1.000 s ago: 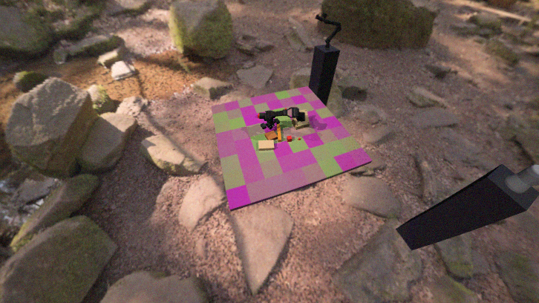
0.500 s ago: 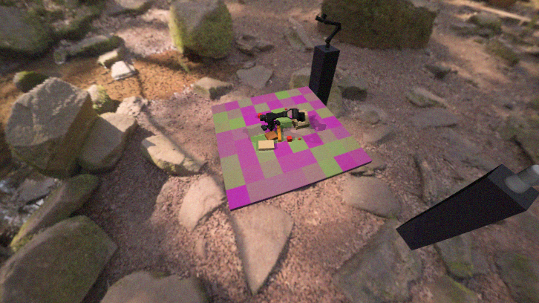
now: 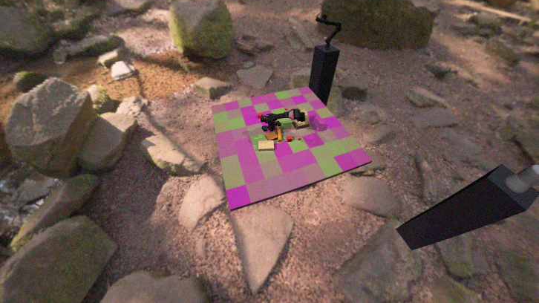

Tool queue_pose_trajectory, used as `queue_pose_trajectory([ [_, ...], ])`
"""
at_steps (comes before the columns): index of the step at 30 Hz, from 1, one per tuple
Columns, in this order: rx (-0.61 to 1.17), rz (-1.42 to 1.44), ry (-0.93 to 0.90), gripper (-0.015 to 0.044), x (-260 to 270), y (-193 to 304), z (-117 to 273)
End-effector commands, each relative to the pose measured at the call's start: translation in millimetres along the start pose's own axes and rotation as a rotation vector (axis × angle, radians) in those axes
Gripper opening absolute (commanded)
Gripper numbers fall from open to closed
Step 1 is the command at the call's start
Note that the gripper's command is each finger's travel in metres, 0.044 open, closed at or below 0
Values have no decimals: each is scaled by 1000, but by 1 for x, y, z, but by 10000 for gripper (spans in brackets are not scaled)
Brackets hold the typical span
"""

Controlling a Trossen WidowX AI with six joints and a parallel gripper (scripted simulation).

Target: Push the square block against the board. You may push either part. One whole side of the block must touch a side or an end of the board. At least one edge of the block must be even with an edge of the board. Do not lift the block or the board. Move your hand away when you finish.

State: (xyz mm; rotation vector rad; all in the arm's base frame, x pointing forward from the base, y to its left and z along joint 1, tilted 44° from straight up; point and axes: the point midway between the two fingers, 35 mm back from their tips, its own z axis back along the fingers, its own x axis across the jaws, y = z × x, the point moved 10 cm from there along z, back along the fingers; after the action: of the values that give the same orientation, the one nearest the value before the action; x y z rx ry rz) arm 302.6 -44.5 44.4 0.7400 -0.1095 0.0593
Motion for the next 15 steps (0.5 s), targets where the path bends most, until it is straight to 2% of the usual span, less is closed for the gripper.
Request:
queue_pose_trajectory([
  [1,6,5,1,0,0,8,-1],
  [15,6,4,1,0,2,22,-1],
])
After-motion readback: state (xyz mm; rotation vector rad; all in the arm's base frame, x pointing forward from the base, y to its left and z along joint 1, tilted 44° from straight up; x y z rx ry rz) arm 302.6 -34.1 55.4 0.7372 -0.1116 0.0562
